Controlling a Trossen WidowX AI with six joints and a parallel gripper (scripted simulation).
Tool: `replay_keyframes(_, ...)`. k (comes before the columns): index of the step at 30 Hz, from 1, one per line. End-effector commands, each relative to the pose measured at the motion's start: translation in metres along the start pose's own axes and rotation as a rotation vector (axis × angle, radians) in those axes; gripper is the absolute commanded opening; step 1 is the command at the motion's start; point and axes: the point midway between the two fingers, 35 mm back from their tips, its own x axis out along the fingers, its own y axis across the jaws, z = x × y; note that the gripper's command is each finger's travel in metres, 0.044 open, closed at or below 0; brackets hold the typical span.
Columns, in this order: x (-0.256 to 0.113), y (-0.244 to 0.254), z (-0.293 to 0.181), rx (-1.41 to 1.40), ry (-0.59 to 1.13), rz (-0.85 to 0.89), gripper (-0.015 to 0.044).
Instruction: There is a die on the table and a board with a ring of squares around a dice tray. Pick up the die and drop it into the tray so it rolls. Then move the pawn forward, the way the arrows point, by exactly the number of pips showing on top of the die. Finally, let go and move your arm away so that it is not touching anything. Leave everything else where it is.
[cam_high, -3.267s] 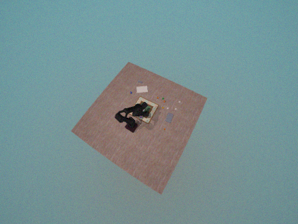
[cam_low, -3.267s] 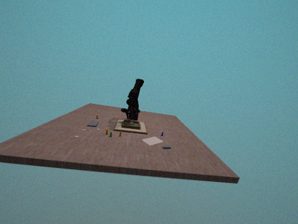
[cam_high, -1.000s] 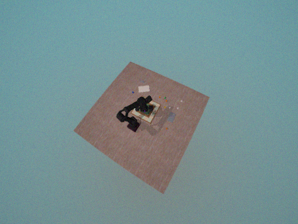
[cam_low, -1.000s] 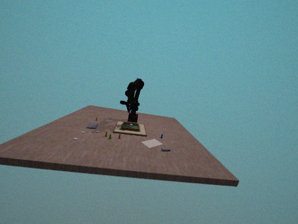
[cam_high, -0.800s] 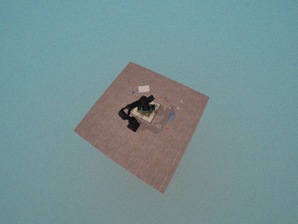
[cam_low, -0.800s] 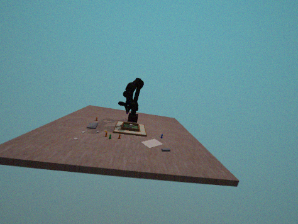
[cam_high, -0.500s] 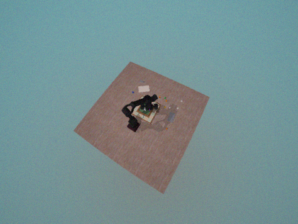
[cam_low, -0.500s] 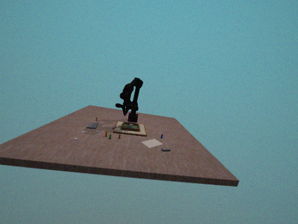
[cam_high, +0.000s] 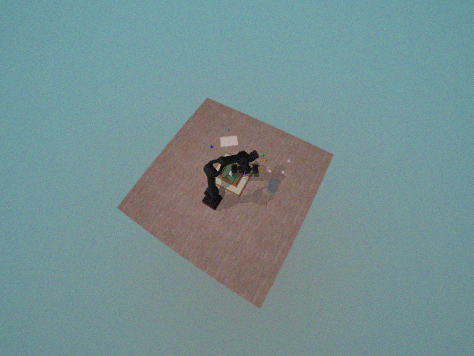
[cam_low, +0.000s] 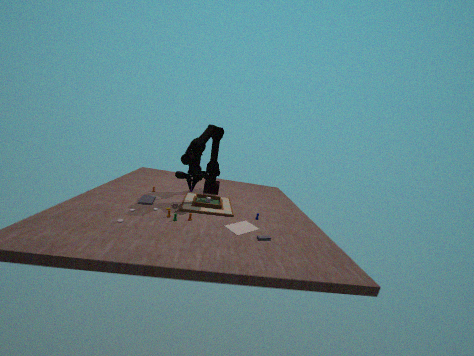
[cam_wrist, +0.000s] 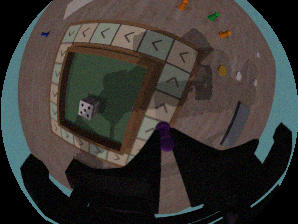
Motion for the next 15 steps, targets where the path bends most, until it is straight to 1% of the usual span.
replay_keyframes(1,0.010,-0.008,0.003,-0.002,0.000,0.009,0.0000)
replay_keyframes(5,0.017,-0.009,0.003,-0.003,0.000,0.009,0.0000)
replay_keyframes(11,0.045,-0.008,0.003,-0.003,0.000,0.009,0.0000)
replay_keyframes(15,0.046,-0.008,0.003,-0.003,0.000,0.009,0.0000)
